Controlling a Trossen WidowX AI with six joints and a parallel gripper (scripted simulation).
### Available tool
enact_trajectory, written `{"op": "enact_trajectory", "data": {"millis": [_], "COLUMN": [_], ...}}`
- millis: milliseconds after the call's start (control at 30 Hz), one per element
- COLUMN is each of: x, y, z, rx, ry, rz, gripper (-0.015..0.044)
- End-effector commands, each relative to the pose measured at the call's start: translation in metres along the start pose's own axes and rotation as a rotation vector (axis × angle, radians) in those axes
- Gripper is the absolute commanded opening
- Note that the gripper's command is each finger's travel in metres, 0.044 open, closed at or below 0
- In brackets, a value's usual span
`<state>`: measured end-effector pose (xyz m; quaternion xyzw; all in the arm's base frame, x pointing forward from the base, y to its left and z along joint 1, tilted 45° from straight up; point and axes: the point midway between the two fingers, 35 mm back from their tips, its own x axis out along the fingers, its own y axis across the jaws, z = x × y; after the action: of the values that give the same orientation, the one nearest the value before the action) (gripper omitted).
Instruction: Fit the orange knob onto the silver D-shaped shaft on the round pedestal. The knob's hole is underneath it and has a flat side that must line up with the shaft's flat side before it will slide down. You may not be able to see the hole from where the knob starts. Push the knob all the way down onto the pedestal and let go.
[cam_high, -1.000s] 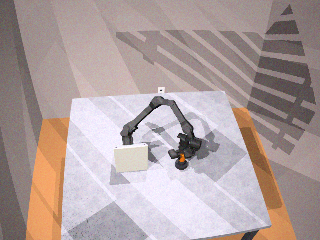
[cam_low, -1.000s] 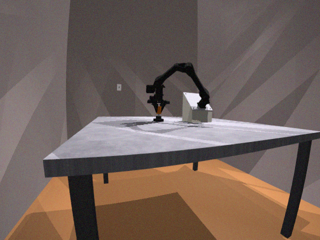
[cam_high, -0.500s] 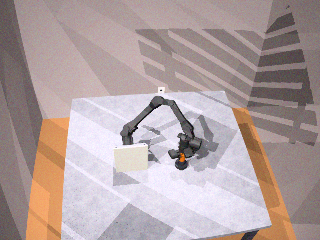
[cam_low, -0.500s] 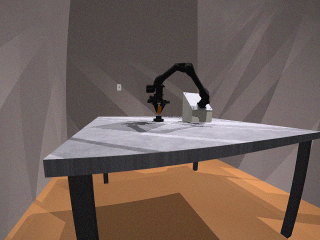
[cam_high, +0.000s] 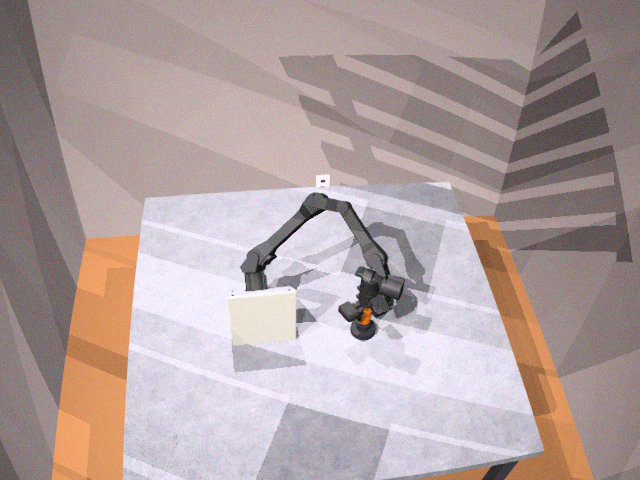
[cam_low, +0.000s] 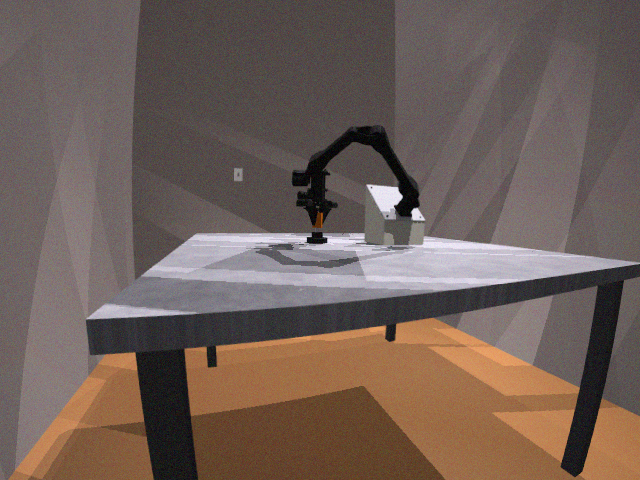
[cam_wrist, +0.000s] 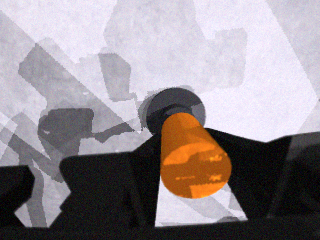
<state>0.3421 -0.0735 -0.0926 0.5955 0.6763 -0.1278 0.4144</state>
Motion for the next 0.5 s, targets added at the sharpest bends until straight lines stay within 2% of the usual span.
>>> {"op": "enact_trajectory", "data": {"millis": [0,467], "x": [0.0003,-0.002], "y": [0.0002,0.0004], "z": [0.0001,-0.0003], "rx": [-0.012,-0.012], "ry": [-0.001,-0.001], "rz": [0.002,0.002], "gripper": [0.0,0.0]}}
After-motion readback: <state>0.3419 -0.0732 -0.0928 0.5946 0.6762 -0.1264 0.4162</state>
